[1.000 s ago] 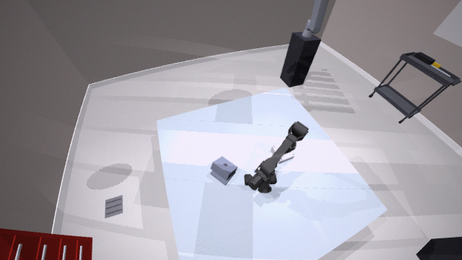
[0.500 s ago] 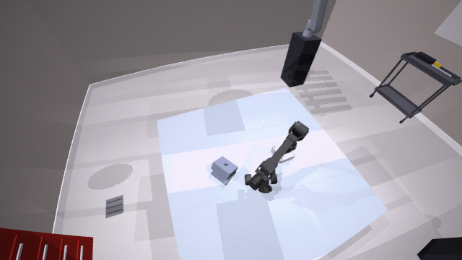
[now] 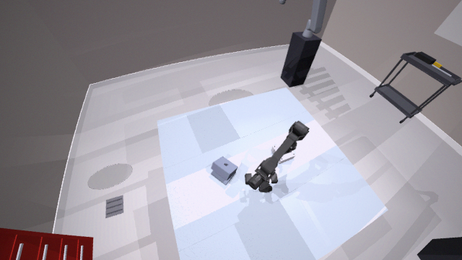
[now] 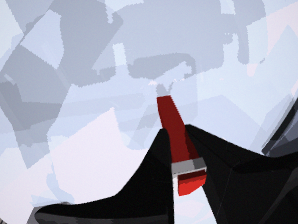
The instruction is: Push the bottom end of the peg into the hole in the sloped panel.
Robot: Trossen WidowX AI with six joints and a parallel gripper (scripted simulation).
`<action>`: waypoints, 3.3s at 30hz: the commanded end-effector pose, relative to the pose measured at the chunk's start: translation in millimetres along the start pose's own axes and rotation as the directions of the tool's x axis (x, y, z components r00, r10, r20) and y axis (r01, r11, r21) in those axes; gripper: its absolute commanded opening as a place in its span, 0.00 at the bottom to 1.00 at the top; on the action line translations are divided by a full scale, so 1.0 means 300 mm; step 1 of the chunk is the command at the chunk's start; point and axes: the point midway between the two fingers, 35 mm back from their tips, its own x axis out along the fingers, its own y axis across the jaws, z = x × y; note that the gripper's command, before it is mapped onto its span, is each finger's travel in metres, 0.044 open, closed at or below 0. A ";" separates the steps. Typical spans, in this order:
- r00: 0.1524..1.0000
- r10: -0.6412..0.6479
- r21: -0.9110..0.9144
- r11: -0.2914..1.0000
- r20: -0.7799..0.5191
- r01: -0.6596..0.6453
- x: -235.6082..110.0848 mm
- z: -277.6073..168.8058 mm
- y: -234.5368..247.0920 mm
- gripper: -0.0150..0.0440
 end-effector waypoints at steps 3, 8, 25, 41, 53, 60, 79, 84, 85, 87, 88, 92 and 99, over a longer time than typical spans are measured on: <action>1.000 -0.010 -0.002 1.000 0.012 0.010 -0.100 0.007 -0.008 0.25; 1.000 -0.008 0.000 1.000 0.011 0.008 -0.166 0.006 -0.008 0.25; 1.000 -0.007 0.031 1.000 0.027 0.006 -0.245 -0.015 -0.033 0.25; 0.997 -0.013 0.103 0.995 0.071 0.006 -0.263 -0.057 -0.094 0.25; 0.995 -0.022 0.156 0.988 0.102 0.006 -0.277 -0.092 -0.139 0.25; 0.992 -0.029 0.187 0.982 0.120 0.006 -0.286 -0.113 -0.165 0.25; 0.984 -0.053 0.268 0.963 0.168 0.006 -0.311 -0.177 -0.232 0.25; 0.982 -0.061 0.289 0.957 0.180 0.006 -0.317 -0.195 -0.249 0.25; 0.981 -0.062 0.293 0.956 0.182 0.006 -0.319 -0.199 -0.252 0.25; 0.980 -0.066 0.301 0.954 0.187 0.007 -0.322 -0.207 -0.259 0.25; 0.980 -0.067 0.305 0.952 0.189 0.007 -0.323 -0.210 -0.262 0.25; 0.977 -0.074 0.322 0.947 0.198 0.007 -0.329 -0.226 -0.276 0.25; 0.973 -0.087 0.350 0.937 0.213 0.007 -0.338 -0.253 -0.298 0.25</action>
